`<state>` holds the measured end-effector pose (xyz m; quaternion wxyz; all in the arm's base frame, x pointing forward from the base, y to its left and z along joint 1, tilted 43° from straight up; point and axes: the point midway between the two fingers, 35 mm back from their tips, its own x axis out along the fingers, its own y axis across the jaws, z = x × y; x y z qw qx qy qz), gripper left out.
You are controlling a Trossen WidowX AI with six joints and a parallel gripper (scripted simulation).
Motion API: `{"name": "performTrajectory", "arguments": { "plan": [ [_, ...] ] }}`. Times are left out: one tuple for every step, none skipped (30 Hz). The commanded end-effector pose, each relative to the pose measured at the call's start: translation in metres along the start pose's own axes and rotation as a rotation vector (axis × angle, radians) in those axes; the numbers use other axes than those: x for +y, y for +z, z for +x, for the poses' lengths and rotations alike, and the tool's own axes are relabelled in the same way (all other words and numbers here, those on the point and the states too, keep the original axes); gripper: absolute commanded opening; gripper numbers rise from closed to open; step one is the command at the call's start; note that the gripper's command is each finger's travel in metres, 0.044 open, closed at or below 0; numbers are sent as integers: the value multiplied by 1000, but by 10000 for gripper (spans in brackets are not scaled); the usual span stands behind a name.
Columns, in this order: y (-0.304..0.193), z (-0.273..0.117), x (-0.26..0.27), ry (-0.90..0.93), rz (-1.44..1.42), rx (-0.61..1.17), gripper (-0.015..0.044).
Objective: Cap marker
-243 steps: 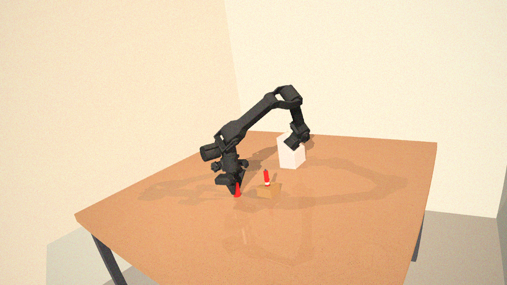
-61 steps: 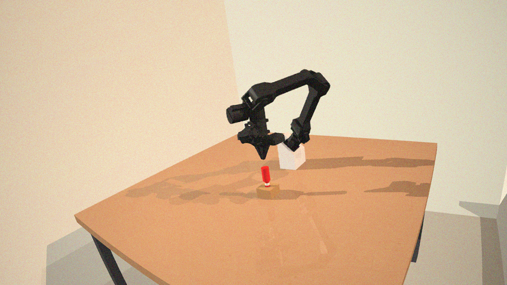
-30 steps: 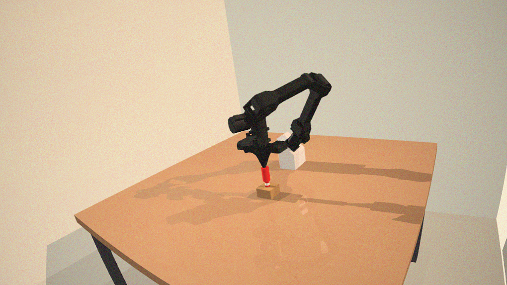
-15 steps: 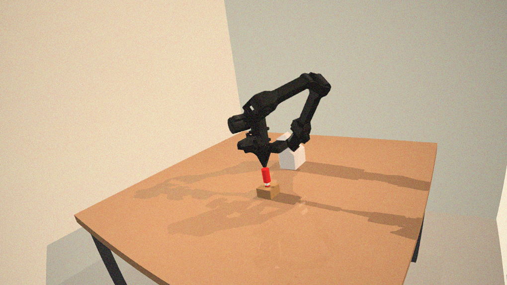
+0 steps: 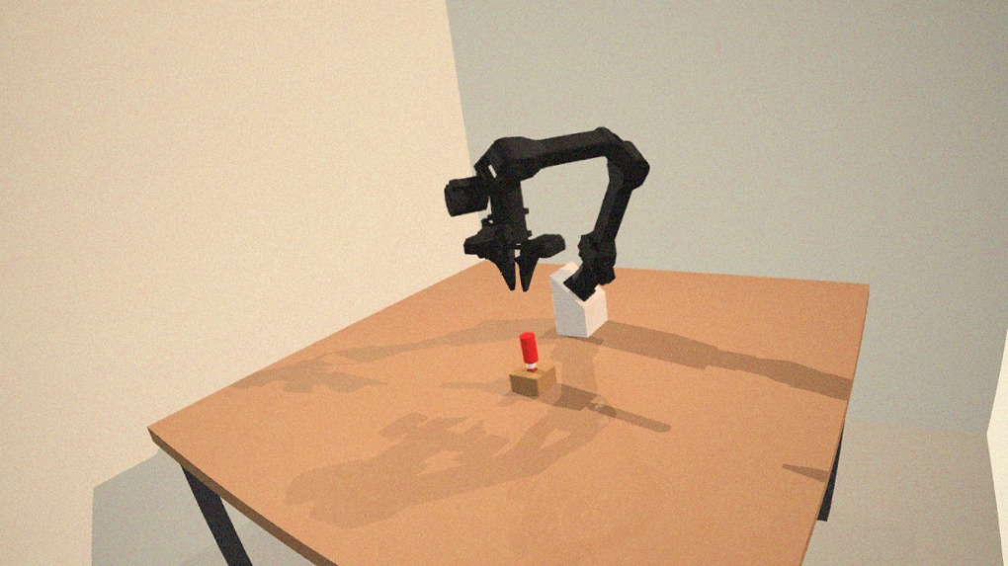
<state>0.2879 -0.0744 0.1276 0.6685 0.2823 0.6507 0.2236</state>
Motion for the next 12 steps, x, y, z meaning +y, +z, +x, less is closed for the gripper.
{"name": "performTrajectory", "arguments": {
  "plan": [
    [0, -1, 0, -5, -7, 2, 210],
    [0, -1, 0, -5, -7, 2, 236],
    [0, -1, 0, -5, -7, 2, 262],
    [0, -1, 0, -5, -7, 2, 289],
    [0, -1, 0, -5, -7, 2, 315],
    [0, -1, 0, -5, -7, 2, 341],
    [0, -1, 0, -5, -7, 2, 368],
    [0, -1, 0, -5, -7, 2, 394],
    [0, -1, 0, -5, -7, 2, 420],
    [0, -1, 0, -5, -7, 2, 440],
    [0, -1, 0, -5, -7, 2, 440],
    [0, -1, 0, -5, -7, 2, 440]
  ]
}}
